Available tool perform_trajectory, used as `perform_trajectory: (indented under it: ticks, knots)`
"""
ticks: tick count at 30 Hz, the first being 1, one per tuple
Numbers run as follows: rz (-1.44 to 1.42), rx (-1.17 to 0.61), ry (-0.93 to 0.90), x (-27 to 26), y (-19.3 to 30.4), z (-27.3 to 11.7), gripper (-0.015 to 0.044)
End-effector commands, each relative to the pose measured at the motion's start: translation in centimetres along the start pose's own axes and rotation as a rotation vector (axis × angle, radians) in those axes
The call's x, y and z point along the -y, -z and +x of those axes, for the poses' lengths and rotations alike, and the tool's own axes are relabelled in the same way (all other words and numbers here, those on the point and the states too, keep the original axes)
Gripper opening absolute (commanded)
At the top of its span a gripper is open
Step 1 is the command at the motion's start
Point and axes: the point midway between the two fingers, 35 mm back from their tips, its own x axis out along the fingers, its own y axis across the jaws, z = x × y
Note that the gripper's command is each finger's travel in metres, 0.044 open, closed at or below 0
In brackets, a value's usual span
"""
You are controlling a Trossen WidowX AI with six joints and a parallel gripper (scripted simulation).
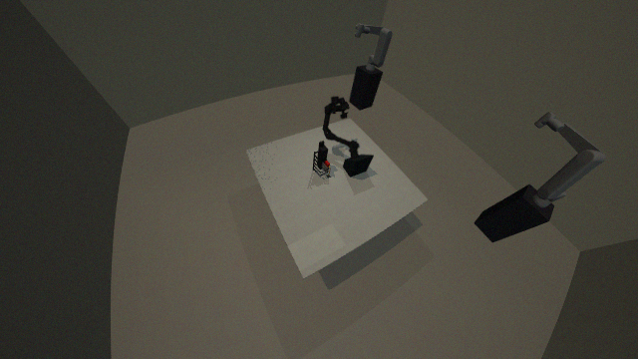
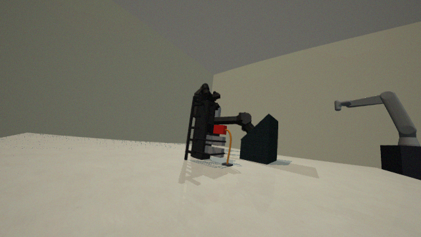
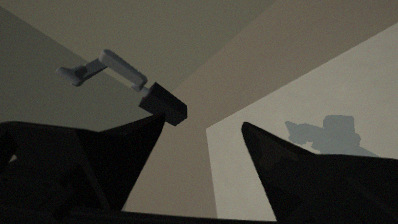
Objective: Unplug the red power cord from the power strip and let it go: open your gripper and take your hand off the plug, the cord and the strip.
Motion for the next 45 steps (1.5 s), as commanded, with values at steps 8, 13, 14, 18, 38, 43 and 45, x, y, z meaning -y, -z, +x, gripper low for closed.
perform_trajectory:
  ticks: [8,13,14,18,38,43,45]
  knots:
    - [-0.052,0.337,0.114,0.7,-11.3,0.7,0.019]
    - [-0.05,0.574,0.257,3.0,-19.5,-1.4,0.016]
    - [-0.044,0.618,0.291,3.6,-20.9,-2.1,0.016]
    - [-0.011,0.771,0.432,6.4,-26.0,-5.3,0.016]
    - [0.194,0.917,1.247,24.0,-32.6,-27.1,0.016]
    - [0.349,0.761,1.441,29.7,-28.9,-32.7,0.016]
    - [0.414,0.673,1.496,31.9,-26.8,-34.5,0.016]
